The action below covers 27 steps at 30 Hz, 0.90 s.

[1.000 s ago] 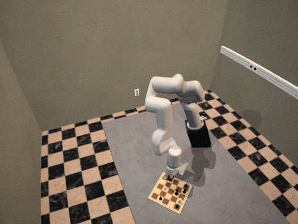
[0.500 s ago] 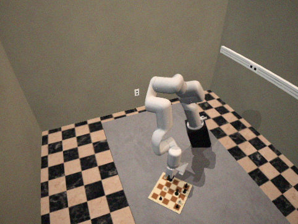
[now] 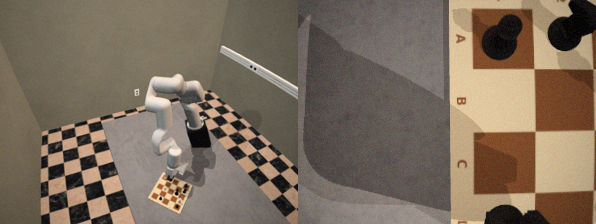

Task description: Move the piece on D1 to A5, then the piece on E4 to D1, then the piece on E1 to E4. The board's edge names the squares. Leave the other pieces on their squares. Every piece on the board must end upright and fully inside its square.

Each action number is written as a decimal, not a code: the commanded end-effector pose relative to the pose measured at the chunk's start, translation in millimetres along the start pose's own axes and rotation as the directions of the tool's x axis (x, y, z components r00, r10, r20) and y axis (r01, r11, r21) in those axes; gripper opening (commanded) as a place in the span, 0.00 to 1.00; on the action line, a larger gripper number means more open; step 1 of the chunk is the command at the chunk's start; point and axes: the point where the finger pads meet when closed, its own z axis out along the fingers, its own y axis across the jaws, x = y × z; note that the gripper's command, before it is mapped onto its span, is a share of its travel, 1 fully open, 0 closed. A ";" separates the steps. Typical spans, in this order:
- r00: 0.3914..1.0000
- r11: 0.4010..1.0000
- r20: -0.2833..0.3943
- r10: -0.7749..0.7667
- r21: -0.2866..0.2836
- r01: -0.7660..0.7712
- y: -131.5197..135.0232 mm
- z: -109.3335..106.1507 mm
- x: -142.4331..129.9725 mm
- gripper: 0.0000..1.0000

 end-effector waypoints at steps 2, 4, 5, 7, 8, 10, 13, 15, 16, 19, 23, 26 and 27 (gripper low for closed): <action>1.000 1.000 -0.001 0.000 -0.003 0.000 1.4 -0.9 0.6 0.09; 1.000 1.000 -0.001 0.000 -0.003 0.000 1.4 -0.9 0.6 0.17; 1.000 1.000 -0.001 0.000 -0.003 0.000 1.4 -0.9 0.6 0.17; 1.000 1.000 -0.001 0.000 -0.003 0.000 1.4 -0.9 0.6 0.26; 1.000 1.000 -0.001 0.000 -0.003 0.000 1.4 -0.9 0.6 0.26; 1.000 1.000 -0.001 0.000 -0.003 0.000 1.4 -0.9 0.6 0.34; 1.000 1.000 -0.001 0.000 -0.003 0.000 1.4 -0.9 0.6 0.34; 1.000 1.000 -0.001 0.000 -0.003 0.000 1.4 -0.9 0.6 0.43; 1.000 1.000 -0.001 0.000 -0.003 0.000 1.4 -0.9 0.6 0.43; 1.000 1.000 -0.001 0.000 -0.003 0.000 1.4 -0.9 0.6 0.43; 1.000 1.000 -0.001 0.000 -0.003 0.000 1.4 -1.0 0.6 0.43; 1.000 1.000 -0.001 0.000 -0.003 0.000 1.4 -2.6 0.6 0.43; 1.000 1.000 -0.001 0.000 -0.003 0.000 1.4 -2.6 0.6 0.43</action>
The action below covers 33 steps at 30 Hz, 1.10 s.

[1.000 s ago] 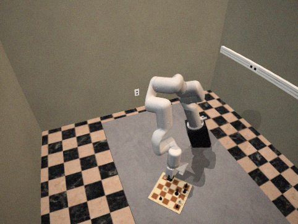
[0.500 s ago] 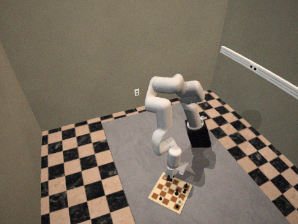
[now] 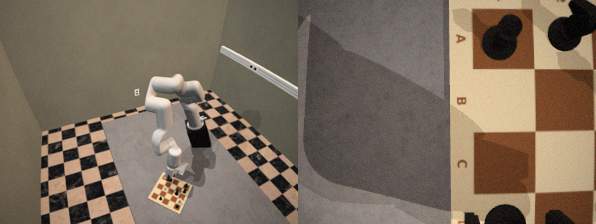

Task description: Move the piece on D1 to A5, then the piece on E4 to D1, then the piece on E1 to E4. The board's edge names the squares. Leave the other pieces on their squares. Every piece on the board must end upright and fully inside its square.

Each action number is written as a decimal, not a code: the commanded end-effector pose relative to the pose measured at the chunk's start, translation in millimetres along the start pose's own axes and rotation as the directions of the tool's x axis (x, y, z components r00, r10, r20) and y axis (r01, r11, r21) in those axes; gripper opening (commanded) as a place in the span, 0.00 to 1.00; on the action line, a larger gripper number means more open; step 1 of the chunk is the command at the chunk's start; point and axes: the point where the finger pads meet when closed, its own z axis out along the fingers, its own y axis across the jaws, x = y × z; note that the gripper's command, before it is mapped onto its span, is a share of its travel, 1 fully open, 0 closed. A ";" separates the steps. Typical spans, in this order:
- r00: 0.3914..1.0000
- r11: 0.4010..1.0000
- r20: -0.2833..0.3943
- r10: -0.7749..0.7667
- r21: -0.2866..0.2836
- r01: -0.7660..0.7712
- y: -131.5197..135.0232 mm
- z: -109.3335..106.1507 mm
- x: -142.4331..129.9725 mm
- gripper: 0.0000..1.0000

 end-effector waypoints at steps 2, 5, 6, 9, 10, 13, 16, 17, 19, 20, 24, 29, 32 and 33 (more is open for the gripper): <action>1.000 1.000 -0.001 0.000 -0.003 0.000 1.4 -3.8 0.6 0.43; 1.000 1.000 -0.001 0.000 -0.003 0.000 1.4 -11.3 0.6 0.43; 1.000 1.000 -0.001 0.000 -0.003 0.000 1.4 -14.9 0.6 0.43; 1.000 1.000 -0.001 0.000 -0.003 0.000 1.4 -28.4 0.5 0.43; 1.000 1.000 -0.001 0.000 -0.003 0.000 1.3 -33.6 0.5 0.43; 1.000 1.000 -0.001 0.000 -0.003 0.000 1.3 -50.2 0.5 0.43; 1.000 1.000 -0.001 0.000 -0.003 0.000 1.2 -66.3 0.5 0.43; 1.000 1.000 -0.001 0.000 -0.003 0.000 1.2 -66.3 0.5 0.43; 1.000 1.000 -0.001 0.000 -0.003 0.000 1.2 -71.0 0.5 0.43; 1.000 1.000 -0.001 0.000 -0.003 0.000 1.2 -75.4 0.5 0.43; 1.000 1.000 -0.001 0.000 -0.003 0.000 1.2 -87.3 0.5 0.43; 1.000 1.000 -0.001 0.000 -0.003 0.000 1.1 -90.7 0.5 0.43; 1.000 1.000 -0.001 0.000 -0.003 0.000 1.1 -90.7 0.5 1.00; 1.000 1.000 -0.001 0.000 -0.003 0.000 1.1 -90.7 0.5 1.00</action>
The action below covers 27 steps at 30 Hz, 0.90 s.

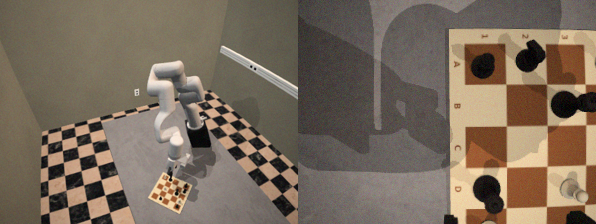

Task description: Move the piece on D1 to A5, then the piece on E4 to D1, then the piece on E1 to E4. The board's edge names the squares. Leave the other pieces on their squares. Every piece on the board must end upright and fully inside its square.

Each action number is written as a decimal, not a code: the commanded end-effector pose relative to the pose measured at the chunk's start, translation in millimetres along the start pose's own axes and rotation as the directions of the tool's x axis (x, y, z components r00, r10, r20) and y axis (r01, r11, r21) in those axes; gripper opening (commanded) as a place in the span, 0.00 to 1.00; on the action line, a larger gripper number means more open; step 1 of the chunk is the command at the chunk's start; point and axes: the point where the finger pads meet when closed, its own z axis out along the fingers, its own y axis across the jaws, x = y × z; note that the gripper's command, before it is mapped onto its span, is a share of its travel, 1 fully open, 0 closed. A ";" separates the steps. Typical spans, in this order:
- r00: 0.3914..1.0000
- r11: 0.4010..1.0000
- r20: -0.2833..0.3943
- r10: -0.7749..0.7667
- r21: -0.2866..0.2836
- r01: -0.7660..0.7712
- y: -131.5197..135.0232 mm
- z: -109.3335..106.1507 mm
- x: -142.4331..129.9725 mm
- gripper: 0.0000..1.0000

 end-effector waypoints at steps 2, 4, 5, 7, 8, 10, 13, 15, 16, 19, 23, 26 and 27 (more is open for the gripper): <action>1.000 1.000 -0.001 0.000 -0.001 0.000 1.2 -4.2 0.2 1.00; 1.000 1.000 -0.001 0.000 -0.001 0.000 1.2 -4.2 0.2 1.00; 1.000 1.000 -0.001 0.000 -0.001 0.000 1.2 -4.2 0.2 1.00; 1.000 1.000 -0.001 0.000 -0.001 0.000 1.2 -4.2 0.2 1.00; 1.000 1.000 -0.001 0.000 -0.001 0.000 1.2 -4.2 0.2 1.00; 1.000 1.000 -0.001 0.000 -0.001 0.000 1.2 -4.2 0.2 1.00; 1.000 1.000 -0.001 0.000 -0.001 0.000 1.2 -4.2 0.2 1.00; 1.000 1.000 -0.001 0.000 -0.001 0.000 1.2 -4.2 0.2 1.00; 1.000 1.000 -0.001 0.000 -0.001 0.000 1.2 -4.2 0.2 1.00; 1.000 1.000 -0.001 -0.004 -0.001 0.004 1.3 -4.0 -0.2 1.00; 0.980 0.980 -0.001 -0.199 -0.001 0.199 2.3 6.2 -19.6 1.00; 0.942 0.942 0.000 -0.336 -0.002 0.336 2.0 15.2 -37.1 1.00; 0.931 0.931 0.000 -0.365 -0.002 0.365 1.9 16.1 -39.1 1.00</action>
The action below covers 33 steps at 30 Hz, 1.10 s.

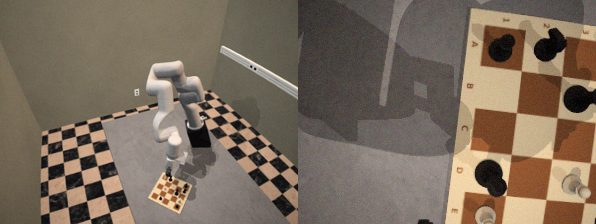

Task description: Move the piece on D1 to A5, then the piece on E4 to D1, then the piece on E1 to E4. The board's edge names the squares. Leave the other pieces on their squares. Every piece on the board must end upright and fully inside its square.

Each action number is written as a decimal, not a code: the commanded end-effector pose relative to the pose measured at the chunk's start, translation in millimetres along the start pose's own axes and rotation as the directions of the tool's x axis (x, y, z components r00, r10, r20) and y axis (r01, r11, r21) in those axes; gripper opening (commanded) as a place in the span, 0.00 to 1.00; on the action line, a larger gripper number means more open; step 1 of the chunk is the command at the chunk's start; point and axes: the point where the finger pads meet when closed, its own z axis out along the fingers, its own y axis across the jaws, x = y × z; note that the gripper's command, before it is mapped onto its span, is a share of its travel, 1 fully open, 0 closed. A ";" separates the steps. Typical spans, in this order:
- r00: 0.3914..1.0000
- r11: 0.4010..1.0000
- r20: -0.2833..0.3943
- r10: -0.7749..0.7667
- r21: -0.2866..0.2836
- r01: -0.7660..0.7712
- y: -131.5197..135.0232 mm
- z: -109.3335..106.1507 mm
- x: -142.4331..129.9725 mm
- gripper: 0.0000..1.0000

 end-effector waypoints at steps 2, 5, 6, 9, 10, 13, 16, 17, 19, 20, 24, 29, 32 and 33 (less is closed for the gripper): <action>0.964 0.964 -0.013 -0.267 -0.002 0.267 -1.7 13.1 -25.7 0.35; 0.964 0.964 -0.013 -0.267 -0.002 0.267 -1.7 13.1 -25.7 0.35; 0.964 0.964 -0.013 -0.267 -0.002 0.267 -1.7 13.1 -25.7 0.35; 0.964 0.964 -0.013 -0.267 -0.002 0.267 -1.7 13.1 -25.7 0.35; 0.964 0.964 -0.013 -0.267 -0.002 0.267 -1.7 13.1 -25.7 0.35; 0.964 0.964 -0.013 -0.267 -0.002 0.267 -1.7 13.1 -25.7 0.35; 0.964 0.964 -0.013 -0.267 -0.002 0.267 -1.7 13.1 -25.7 0.35; 0.964 0.964 -0.013 -0.267 -0.002 0.267 -1.7 13.1 -25.7 0.35; 0.964 0.964 -0.013 -0.267 -0.002 0.267 -1.7 13.1 -25.7 0.35; 0.964 0.964 -0.013 -0.267 -0.002 0.267 -1.7 13.1 -25.7 0.35; 0.964 0.964 -0.013 -0.267 -0.002 0.267 -1.7 13.1 -25.7 0.35; 0.964 0.964 -0.013 -0.267 -0.002 0.267 -1.7 13.1 -25.7 0.35; 0.964 0.964 -0.013 -0.267 -0.002 0.267 -1.7 13.1 -25.7 0.35; 0.964 0.964 -0.013 -0.267 -0.002 0.267 -1.7 13.1 -25.7 0.35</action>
